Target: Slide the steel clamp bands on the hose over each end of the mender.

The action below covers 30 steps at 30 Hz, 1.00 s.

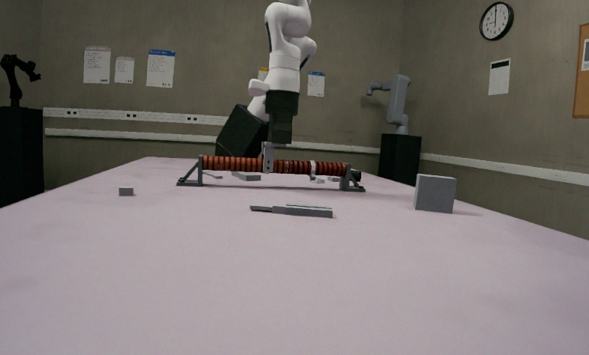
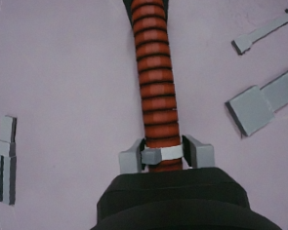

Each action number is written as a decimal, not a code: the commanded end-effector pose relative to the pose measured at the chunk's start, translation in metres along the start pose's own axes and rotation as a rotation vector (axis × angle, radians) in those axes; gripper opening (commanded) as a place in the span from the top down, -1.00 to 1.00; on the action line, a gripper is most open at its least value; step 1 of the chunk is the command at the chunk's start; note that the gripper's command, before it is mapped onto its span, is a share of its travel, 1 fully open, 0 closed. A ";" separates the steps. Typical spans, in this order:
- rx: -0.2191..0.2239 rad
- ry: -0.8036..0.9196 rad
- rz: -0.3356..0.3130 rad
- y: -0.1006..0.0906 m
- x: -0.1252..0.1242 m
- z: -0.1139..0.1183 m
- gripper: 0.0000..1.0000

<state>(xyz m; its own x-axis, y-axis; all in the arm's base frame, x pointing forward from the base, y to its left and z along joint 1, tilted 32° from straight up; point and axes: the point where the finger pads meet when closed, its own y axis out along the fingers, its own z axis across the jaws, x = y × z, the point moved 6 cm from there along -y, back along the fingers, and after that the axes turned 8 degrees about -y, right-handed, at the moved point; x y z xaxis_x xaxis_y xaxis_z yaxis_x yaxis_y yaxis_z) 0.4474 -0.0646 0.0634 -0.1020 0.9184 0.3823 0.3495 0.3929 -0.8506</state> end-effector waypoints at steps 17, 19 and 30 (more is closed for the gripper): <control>0.000 -0.012 0.002 -0.001 0.021 -0.004 -0.50; 0.000 -0.012 0.002 -0.001 0.022 -0.004 -0.50; 0.000 -0.012 0.002 -0.001 0.024 -0.004 -0.50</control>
<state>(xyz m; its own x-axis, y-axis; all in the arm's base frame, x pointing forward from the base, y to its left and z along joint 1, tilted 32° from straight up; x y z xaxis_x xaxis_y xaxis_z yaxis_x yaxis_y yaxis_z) 0.4485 -0.0430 0.0741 -0.1112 0.9193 0.3774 0.3483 0.3917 -0.8516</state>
